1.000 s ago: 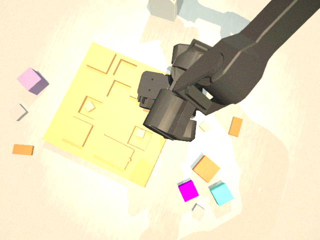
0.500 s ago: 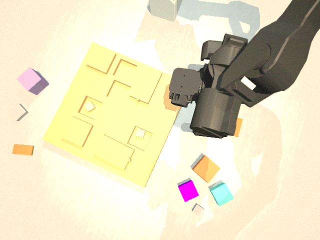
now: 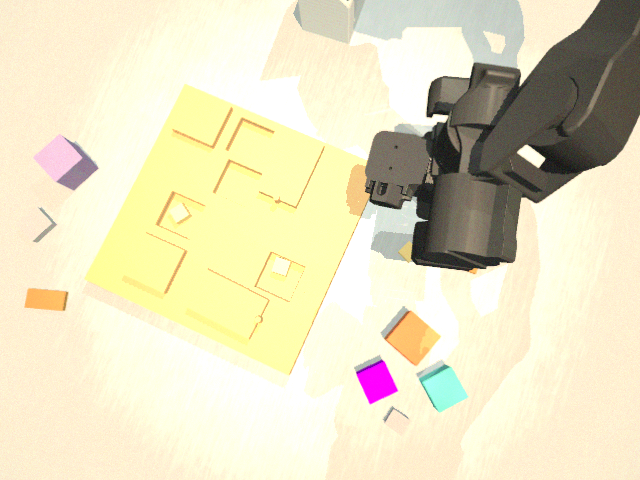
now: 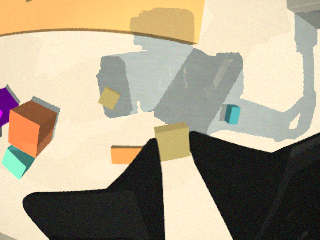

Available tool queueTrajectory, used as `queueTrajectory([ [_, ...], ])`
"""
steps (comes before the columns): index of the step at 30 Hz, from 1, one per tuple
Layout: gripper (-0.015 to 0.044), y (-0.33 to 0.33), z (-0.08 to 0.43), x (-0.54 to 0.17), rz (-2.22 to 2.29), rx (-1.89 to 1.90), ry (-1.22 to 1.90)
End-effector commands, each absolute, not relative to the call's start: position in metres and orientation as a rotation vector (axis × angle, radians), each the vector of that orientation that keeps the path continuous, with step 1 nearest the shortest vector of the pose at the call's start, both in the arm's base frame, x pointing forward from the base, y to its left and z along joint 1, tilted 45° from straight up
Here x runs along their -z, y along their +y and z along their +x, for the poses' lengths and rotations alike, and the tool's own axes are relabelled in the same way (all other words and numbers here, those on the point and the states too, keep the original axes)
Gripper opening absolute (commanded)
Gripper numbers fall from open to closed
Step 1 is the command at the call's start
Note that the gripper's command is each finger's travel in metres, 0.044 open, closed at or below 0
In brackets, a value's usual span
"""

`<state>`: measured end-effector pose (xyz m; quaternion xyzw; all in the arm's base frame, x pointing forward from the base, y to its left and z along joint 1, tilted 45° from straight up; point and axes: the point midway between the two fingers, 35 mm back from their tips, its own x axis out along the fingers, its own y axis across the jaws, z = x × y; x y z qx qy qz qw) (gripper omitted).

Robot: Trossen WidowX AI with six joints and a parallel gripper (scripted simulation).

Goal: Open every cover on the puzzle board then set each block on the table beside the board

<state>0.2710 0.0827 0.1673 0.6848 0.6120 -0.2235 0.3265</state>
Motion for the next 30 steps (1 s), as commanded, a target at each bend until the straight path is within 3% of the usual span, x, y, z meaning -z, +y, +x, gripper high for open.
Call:
queueTrajectory([
  [1, 0.008, 0.089, 0.271, -0.161, 1.794, 0.596, 1.612],
  [30, 0.008, 0.12, 0.281, -0.127, 1.79, 0.598, 1.61],
])
